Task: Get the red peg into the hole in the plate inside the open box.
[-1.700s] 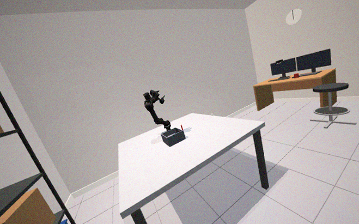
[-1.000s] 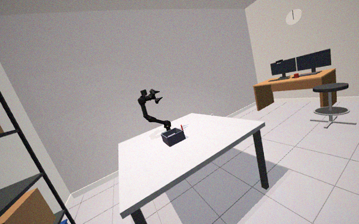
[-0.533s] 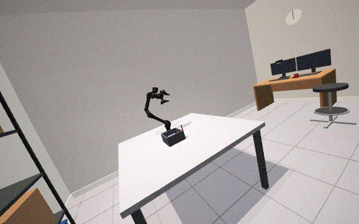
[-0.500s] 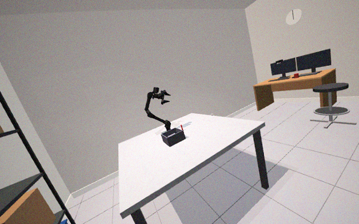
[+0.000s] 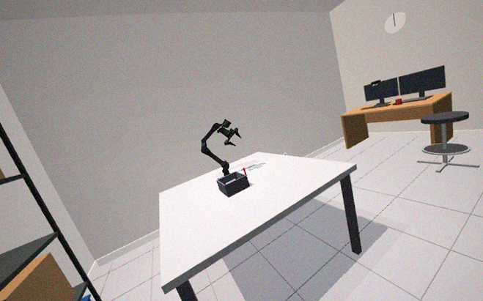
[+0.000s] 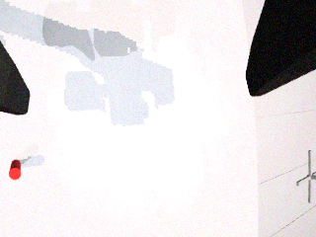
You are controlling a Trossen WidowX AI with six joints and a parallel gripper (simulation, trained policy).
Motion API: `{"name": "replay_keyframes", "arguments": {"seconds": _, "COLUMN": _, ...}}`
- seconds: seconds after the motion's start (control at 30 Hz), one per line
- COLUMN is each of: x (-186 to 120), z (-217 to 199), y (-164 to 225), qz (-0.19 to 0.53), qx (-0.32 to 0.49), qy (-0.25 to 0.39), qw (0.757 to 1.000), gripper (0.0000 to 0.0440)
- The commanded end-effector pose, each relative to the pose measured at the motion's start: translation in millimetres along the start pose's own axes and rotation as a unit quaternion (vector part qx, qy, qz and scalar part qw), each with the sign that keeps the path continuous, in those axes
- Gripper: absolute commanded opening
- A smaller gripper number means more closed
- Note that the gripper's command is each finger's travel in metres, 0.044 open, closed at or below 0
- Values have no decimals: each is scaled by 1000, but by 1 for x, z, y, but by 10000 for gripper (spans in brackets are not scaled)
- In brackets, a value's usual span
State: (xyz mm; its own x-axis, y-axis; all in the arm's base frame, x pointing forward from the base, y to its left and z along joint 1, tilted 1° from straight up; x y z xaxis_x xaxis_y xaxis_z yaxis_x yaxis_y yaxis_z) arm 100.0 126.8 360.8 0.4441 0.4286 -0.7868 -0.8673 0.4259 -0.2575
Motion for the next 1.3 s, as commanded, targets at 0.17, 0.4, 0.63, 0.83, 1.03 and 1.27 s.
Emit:
{"name": "replay_keyframes", "arguments": {"seconds": 0.17, "x": 67, "z": -25, "y": -13, "qz": 14, "qx": 96, "qy": 138, "qw": 986, "gripper": 440}}
{"name": "replay_keyframes", "arguments": {"seconds": 0.4, "x": 107, "z": -53, "y": -19, "qz": 25, "qx": 154, "qy": 227, "qw": 961, "gripper": 440}}
{"name": "replay_keyframes", "arguments": {"seconds": 0.63, "x": 142, "z": -81, "y": -20, "qz": 33, "qx": 191, "qy": 296, "qw": 935, "gripper": 440}}
{"name": "replay_keyframes", "arguments": {"seconds": 0.83, "x": 168, "z": -101, "y": -19, "qz": 33, "qx": 208, "qy": 333, "qw": 919, "gripper": 440}}
{"name": "replay_keyframes", "arguments": {"seconds": 1.03, "x": 193, "z": -118, "y": -17, "qz": 26, "qx": 211, "qy": 354, "qw": 911, "gripper": 440}}
{"name": "replay_keyframes", "arguments": {"seconds": 1.27, "x": 221, "z": -137, "y": -13, "qz": 12, "qx": 203, "qy": 364, "qw": 909, "gripper": 440}}
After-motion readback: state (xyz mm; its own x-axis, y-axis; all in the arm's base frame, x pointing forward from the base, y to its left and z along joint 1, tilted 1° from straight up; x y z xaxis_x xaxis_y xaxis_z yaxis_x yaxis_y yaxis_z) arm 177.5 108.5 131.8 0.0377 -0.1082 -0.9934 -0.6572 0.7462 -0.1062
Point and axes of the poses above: the point midway between the two fingers, 35 mm back from their tips, its own x axis out along the fingers, its own z axis across the jaws, y = z × x, the point moved 4 cm from there along -x, back along the fingers, and after that the axes turned 6 degrees about x, right-handed, at the moved point
